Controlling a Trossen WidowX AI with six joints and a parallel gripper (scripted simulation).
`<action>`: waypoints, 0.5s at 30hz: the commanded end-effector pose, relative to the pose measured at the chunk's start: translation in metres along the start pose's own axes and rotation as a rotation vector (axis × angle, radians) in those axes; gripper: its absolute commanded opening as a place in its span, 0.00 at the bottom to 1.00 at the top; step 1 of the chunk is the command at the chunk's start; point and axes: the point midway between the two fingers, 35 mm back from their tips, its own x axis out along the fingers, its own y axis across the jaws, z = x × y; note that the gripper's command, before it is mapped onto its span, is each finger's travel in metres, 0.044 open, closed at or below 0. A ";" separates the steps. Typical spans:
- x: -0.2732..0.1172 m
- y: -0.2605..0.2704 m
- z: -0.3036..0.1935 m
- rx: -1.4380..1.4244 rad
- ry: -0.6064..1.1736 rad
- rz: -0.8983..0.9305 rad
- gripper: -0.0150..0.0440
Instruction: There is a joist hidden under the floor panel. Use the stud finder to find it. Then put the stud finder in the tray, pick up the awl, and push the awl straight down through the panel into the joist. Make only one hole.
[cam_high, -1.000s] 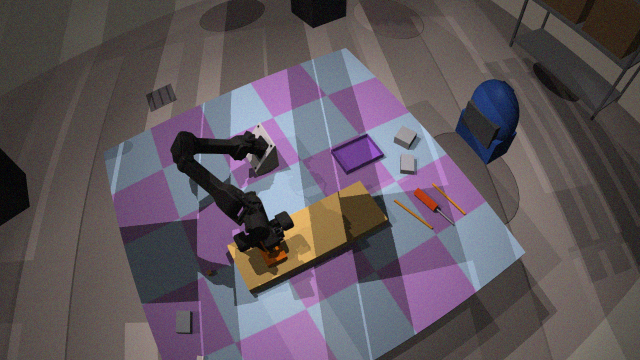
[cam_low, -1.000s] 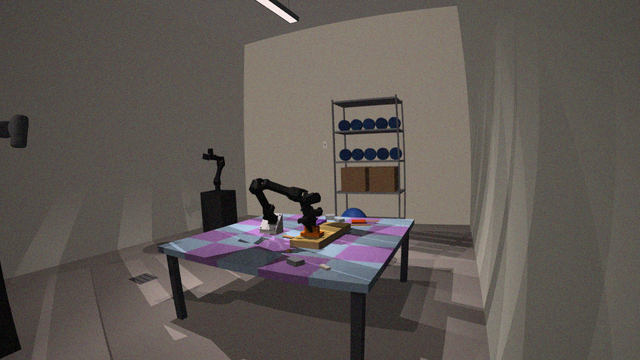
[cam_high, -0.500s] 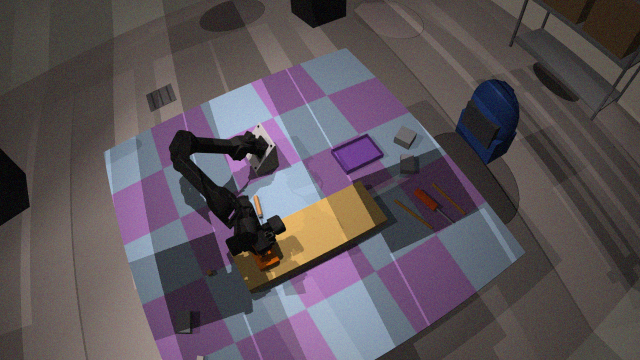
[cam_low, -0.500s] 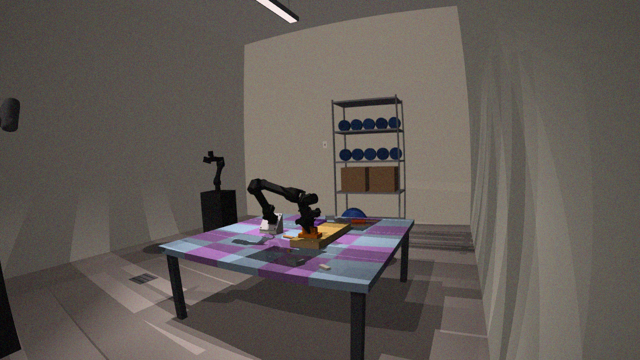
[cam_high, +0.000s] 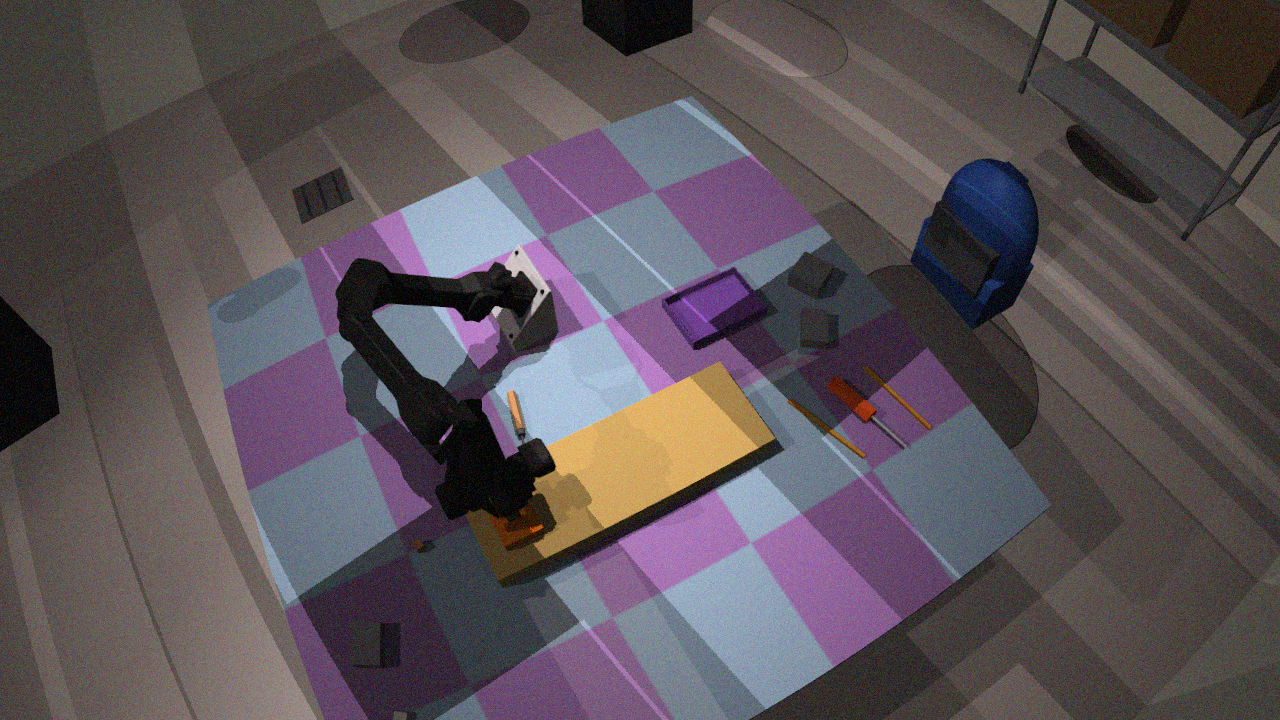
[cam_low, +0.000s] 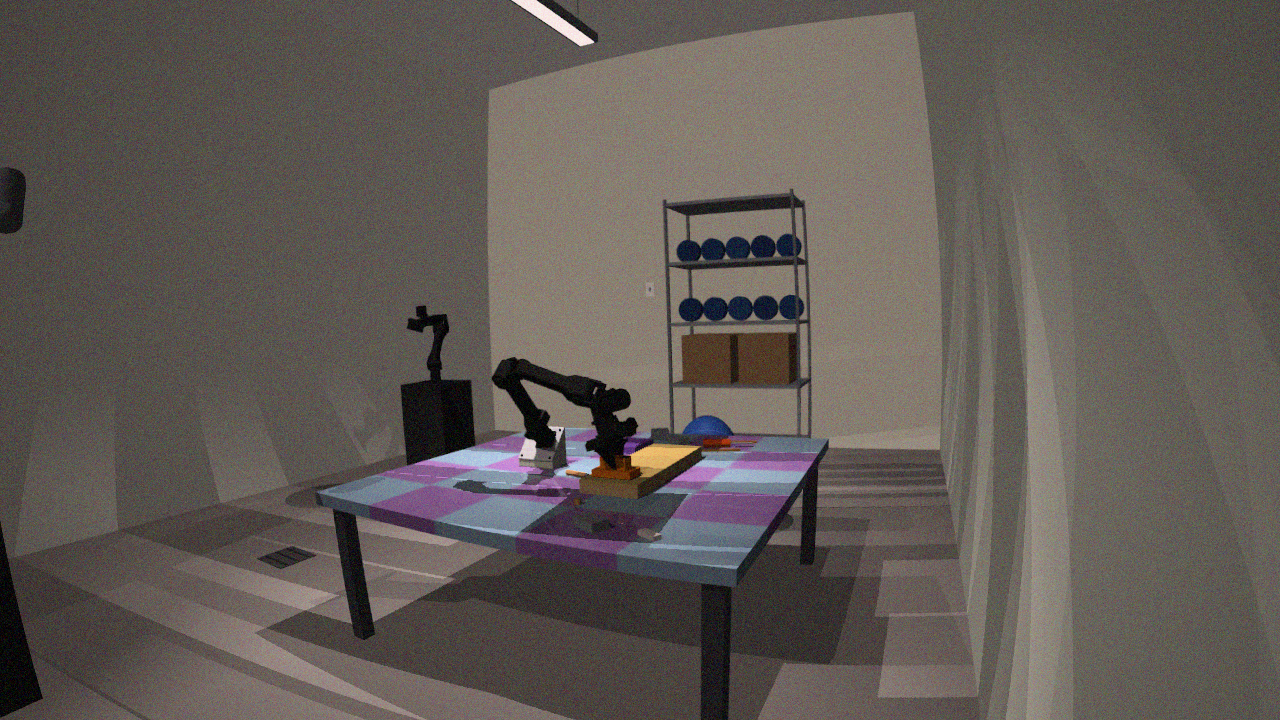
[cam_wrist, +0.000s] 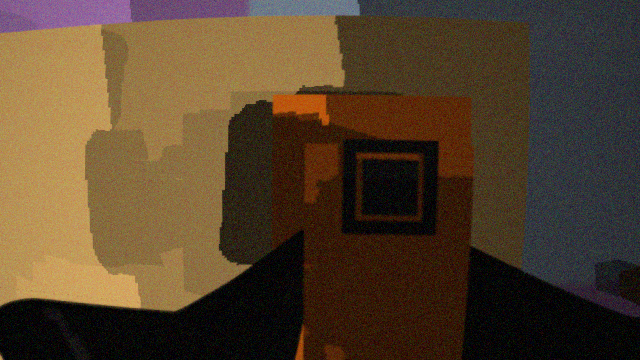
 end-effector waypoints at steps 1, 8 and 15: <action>0.000 -0.011 0.000 0.007 0.001 -0.004 0.25; 0.000 -0.006 0.000 0.004 0.000 -0.002 0.25; -0.004 -0.006 0.002 0.005 0.000 0.000 0.25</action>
